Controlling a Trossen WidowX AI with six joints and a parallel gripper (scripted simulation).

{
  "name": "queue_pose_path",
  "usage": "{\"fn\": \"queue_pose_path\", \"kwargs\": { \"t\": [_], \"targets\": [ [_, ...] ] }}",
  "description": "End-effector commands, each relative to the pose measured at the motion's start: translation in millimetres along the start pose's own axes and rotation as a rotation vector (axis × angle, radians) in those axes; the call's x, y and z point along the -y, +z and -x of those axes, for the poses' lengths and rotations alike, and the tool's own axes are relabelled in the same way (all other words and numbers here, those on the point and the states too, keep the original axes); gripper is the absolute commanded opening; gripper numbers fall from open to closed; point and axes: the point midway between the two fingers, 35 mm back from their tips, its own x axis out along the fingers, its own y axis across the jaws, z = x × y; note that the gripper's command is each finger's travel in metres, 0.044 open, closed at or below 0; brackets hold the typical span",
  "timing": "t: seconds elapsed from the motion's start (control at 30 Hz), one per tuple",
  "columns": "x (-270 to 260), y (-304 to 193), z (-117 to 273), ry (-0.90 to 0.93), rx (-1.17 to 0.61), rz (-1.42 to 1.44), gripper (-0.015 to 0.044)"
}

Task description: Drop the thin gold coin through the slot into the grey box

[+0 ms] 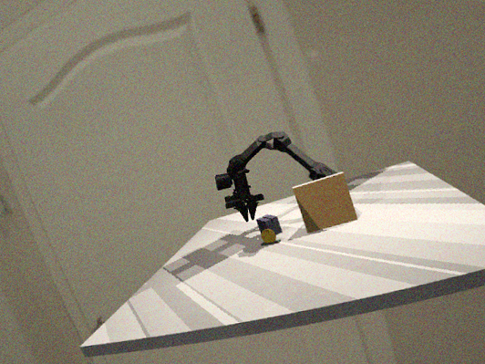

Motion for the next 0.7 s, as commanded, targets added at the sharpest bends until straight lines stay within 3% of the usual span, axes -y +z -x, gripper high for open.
{"fn": "queue_pose_path", "kwargs": {
  "t": [0.0, 0.27, 0.4, 0.67],
  "targets": [
    [-21.2, -62.0, 15.1, -0.141, 0.004, 0.181, 0.0161],
    [-26.1, -84.8, 20.5, -0.200, 0.018, 0.246, 0.0161],
    [-19.7, -83.1, -11.2, -0.201, 0.019, 0.246, 0.0161],
    [-16.9, -83.5, -27.7, -0.202, 0.019, 0.246, 0.0161]
  ]
}}
